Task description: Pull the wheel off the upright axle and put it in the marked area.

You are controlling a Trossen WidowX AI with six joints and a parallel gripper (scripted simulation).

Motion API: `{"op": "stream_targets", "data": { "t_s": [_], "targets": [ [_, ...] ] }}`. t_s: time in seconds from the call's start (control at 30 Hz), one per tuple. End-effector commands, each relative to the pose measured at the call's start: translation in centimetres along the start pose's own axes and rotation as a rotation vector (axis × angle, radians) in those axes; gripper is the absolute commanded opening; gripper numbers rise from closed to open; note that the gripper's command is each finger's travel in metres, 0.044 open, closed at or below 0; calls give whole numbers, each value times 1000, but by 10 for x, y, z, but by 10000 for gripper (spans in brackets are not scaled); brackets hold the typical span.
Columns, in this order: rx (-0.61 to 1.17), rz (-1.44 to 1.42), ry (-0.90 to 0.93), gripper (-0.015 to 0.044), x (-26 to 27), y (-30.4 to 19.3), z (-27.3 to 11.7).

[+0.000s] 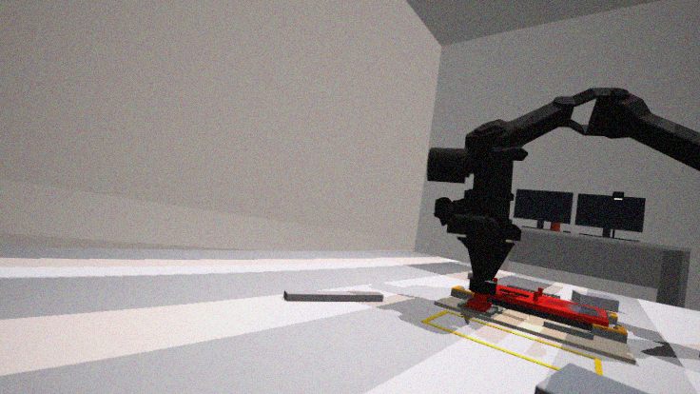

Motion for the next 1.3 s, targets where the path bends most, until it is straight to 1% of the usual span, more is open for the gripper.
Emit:
{"op": "stream_targets", "data": {
  "t_s": [0.0, 0.3, 0.53, 0.67, 0.7, 1.27],
  "targets": [
    [-30, -39, 6, 0, 3, -4, -27],
    [-31, -39, 6, 0, 3, -4, -31],
    [-30, -39, 7, 0, 1, -9, -59],
    [-30, -39, 7, 0, 1, -13, -62],
    [-27, -51, -2, 0, 2, -13, -54],
    [-28, -45, 13, 0, 60, -62, -61]
  ]
}}
Point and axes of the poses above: the point midway between the two fingers, 35 mm back from their tips, its own z axis out along the fingers, its own x axis across the jaws, y = z × x, the point moved 10 cm from there along -z, back along the fingers, and after that the axes turned 8 degrees about z, right-handed, at the moved point
